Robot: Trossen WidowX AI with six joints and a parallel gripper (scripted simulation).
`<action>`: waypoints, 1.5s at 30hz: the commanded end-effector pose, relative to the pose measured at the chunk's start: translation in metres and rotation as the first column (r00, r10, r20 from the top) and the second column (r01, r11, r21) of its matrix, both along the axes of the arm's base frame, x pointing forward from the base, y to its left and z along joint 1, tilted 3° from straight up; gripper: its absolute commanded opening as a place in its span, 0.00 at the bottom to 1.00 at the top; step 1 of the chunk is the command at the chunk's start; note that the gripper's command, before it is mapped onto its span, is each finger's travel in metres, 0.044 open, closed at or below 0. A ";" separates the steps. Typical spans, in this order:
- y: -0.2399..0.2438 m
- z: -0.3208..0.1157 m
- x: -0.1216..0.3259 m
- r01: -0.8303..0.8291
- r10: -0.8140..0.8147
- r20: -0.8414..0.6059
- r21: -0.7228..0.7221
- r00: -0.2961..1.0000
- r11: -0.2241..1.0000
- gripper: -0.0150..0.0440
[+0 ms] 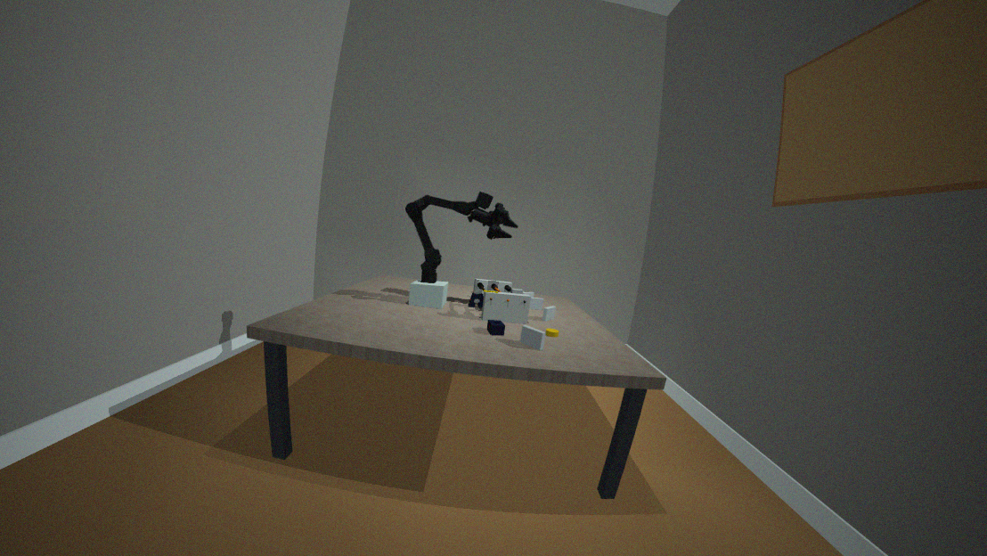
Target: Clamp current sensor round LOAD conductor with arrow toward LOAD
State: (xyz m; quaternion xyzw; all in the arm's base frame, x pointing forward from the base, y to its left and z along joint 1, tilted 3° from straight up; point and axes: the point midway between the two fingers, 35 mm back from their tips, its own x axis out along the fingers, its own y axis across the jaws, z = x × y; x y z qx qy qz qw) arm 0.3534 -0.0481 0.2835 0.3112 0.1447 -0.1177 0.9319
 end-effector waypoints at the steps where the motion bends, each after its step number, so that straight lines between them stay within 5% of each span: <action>1: -0.050 -0.052 0.010 0.483 -0.317 -0.392 0.466 0.864 0.741 1.00; 10: -0.096 -0.093 -0.011 0.887 -0.475 -0.772 0.461 0.422 0.039 1.00; 19: -0.128 -0.117 -0.048 0.752 -0.339 -0.930 0.121 -0.143 -0.648 1.00; 45: -0.129 -0.118 -0.050 0.736 -0.328 -0.930 0.106 -0.164 -0.669 1.00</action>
